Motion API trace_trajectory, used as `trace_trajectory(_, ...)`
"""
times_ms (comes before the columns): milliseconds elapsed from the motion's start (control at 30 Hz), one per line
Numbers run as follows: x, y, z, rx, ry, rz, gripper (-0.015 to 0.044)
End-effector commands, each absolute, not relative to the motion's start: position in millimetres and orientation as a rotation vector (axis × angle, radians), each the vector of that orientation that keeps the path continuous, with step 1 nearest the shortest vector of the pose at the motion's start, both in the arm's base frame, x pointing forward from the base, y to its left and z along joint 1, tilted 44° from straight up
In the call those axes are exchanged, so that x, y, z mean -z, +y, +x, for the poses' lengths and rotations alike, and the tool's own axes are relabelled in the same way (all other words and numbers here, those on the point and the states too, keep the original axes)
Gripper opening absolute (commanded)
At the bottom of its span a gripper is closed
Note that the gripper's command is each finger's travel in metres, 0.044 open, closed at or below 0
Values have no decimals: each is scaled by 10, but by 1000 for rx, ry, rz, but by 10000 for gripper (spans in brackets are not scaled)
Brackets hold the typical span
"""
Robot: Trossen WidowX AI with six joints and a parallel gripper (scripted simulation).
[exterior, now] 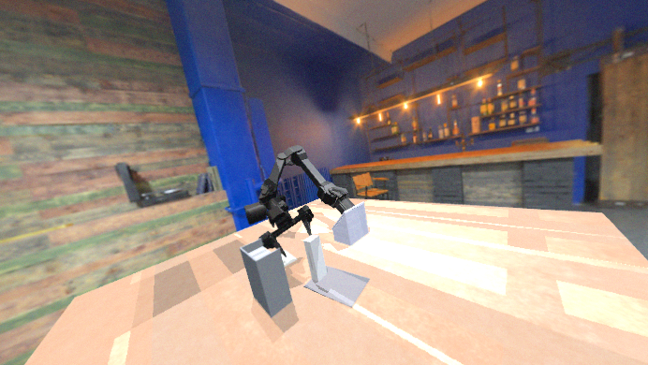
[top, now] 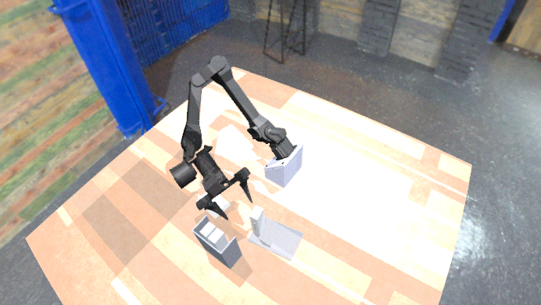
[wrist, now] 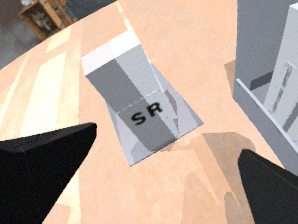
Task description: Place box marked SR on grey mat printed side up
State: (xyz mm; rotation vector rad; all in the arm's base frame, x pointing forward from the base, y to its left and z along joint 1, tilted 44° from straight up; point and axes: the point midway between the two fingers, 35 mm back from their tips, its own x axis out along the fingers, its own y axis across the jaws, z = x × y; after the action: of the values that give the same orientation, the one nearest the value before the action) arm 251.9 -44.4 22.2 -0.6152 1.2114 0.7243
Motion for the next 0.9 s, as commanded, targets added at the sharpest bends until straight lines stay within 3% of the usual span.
trace_trajectory(0, -152, -442, 2503, -730, 1211, -614, 440)
trace_trajectory(867, 2, -455, 2478, -726, 1213, -614, 440)
